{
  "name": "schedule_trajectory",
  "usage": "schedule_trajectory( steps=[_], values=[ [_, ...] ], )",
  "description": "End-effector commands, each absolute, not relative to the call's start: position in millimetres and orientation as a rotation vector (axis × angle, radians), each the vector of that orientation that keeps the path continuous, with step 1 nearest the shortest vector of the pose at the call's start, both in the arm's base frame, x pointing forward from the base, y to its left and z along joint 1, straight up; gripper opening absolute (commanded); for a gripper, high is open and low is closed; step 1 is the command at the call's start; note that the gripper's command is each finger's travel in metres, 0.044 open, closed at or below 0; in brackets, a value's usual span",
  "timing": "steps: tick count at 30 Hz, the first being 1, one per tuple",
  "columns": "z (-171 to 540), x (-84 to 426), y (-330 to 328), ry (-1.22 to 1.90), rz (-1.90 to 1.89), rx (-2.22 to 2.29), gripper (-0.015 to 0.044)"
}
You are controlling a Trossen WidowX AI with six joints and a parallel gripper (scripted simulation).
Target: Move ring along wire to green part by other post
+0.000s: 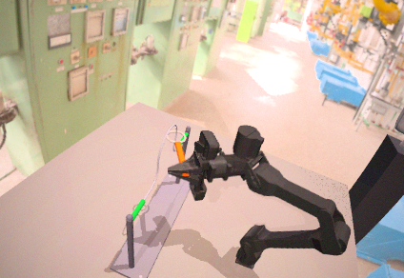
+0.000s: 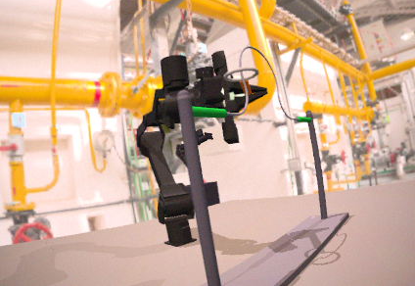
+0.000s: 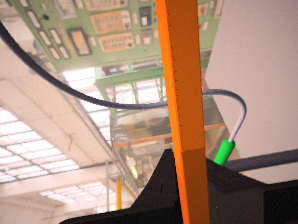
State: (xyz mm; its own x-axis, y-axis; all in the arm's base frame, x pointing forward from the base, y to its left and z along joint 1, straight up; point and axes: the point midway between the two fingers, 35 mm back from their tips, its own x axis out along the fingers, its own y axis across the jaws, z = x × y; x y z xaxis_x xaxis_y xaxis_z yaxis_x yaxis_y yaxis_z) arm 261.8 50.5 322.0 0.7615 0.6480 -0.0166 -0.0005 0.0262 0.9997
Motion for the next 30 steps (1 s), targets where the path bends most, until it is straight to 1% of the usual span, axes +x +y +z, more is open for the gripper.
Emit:
schedule_trajectory(
  steps=[1, 30],
  values=[
    [322, 261, 51, 0.561, 0.531, 1.414, -0.0150],
    [298, 262, 43, 0.603, 0.381, 0.949, -0.0150]
  ],
)
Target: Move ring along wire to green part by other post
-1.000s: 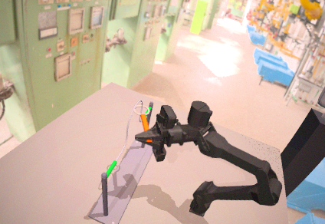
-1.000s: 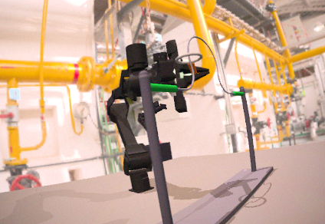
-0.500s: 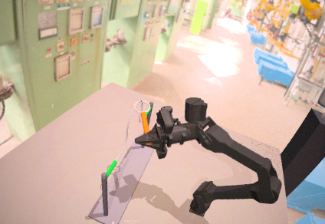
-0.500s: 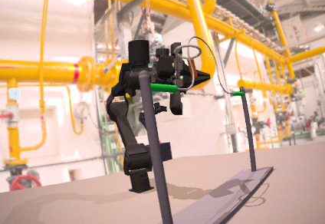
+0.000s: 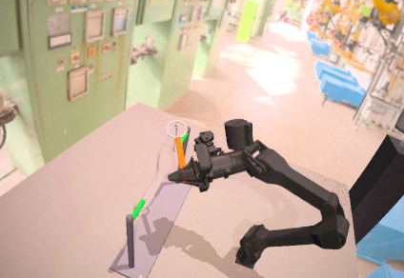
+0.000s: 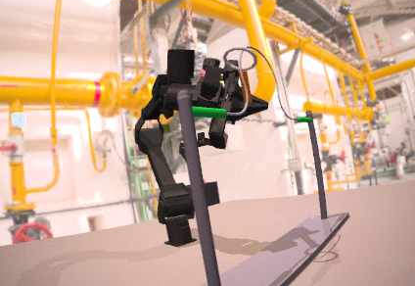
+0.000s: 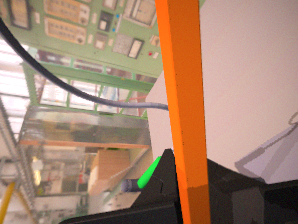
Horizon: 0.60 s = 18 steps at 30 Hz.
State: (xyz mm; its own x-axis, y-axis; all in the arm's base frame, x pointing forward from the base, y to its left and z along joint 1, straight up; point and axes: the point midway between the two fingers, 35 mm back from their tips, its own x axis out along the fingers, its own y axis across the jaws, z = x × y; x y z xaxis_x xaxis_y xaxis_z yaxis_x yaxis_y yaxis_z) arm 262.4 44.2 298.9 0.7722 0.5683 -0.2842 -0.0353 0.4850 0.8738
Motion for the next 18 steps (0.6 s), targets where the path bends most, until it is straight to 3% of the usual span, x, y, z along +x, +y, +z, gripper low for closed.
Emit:
schedule_trajectory(
  steps=[1, 18],
  values=[
    [297, 263, 43, 0.604, 0.375, 0.933, -0.0150],
    [285, 264, 33, 0.611, 0.280, 0.658, -0.0150]
  ],
)
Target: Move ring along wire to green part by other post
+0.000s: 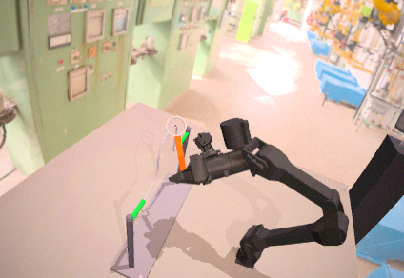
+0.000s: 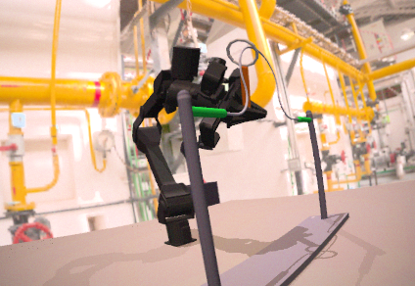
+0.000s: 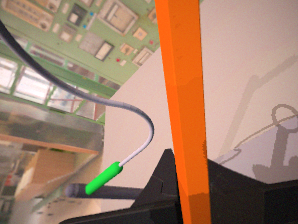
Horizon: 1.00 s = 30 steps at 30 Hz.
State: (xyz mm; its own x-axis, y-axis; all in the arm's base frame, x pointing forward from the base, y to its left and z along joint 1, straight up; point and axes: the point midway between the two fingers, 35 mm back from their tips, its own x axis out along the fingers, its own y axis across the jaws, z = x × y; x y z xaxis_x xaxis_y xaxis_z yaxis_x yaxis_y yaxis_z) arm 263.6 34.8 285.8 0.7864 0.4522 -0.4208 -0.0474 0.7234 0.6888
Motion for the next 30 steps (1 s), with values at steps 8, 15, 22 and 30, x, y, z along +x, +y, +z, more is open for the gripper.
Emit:
schedule_trajectory(
  steps=[8, 15, 22, 30],
  values=[
    [281, 264, 27, 0.610, 0.235, 0.529, -0.0150],
    [278, 265, 22, 0.607, 0.195, 0.416, -0.0150],
    [275, 266, 16, 0.601, 0.155, 0.303, -0.0150],
    [273, 267, 9, 0.592, 0.110, 0.174, -0.0150]
  ],
)
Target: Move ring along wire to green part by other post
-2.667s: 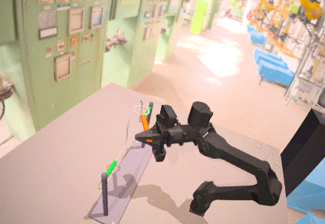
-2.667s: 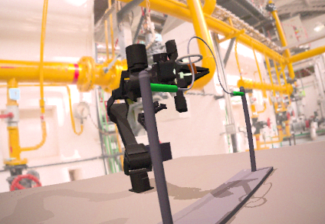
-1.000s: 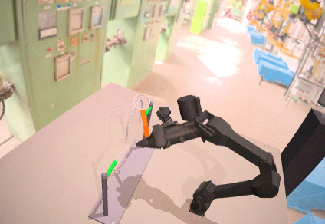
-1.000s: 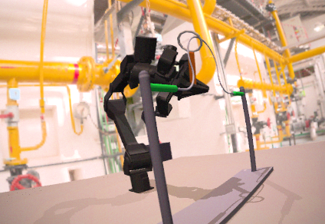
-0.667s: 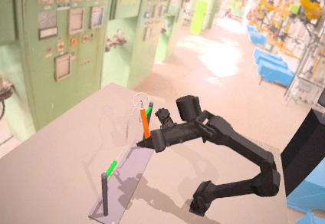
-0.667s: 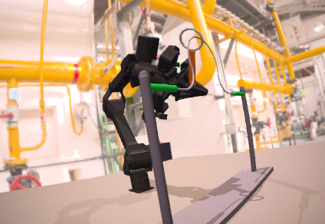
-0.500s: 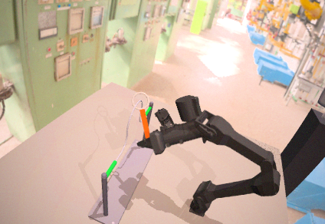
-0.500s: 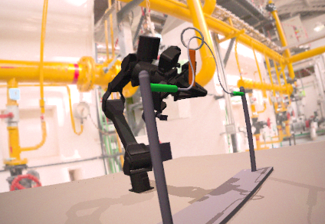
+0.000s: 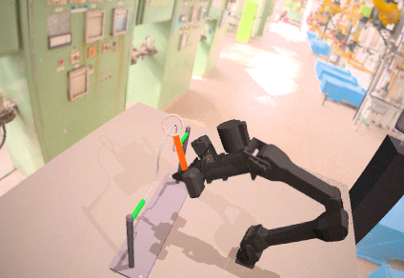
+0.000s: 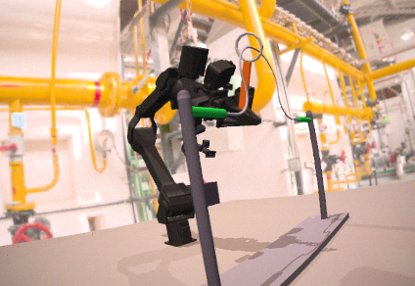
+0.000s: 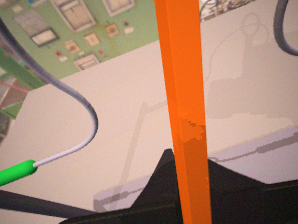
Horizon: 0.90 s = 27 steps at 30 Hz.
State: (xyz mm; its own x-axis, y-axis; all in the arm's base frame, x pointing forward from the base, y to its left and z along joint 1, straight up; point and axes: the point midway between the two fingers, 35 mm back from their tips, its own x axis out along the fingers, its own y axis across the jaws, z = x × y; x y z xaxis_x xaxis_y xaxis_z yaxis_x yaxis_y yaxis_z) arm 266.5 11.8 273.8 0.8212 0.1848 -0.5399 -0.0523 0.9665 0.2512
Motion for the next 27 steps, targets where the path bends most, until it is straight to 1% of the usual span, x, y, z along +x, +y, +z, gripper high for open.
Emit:
schedule_trajectory(
  steps=[1, 27],
  values=[
    [273, 267, 8, 0.591, 0.105, 0.158, -0.0150],
    [273, 269, -15, 0.543, -0.041, -0.258, -0.0150]
  ],
)
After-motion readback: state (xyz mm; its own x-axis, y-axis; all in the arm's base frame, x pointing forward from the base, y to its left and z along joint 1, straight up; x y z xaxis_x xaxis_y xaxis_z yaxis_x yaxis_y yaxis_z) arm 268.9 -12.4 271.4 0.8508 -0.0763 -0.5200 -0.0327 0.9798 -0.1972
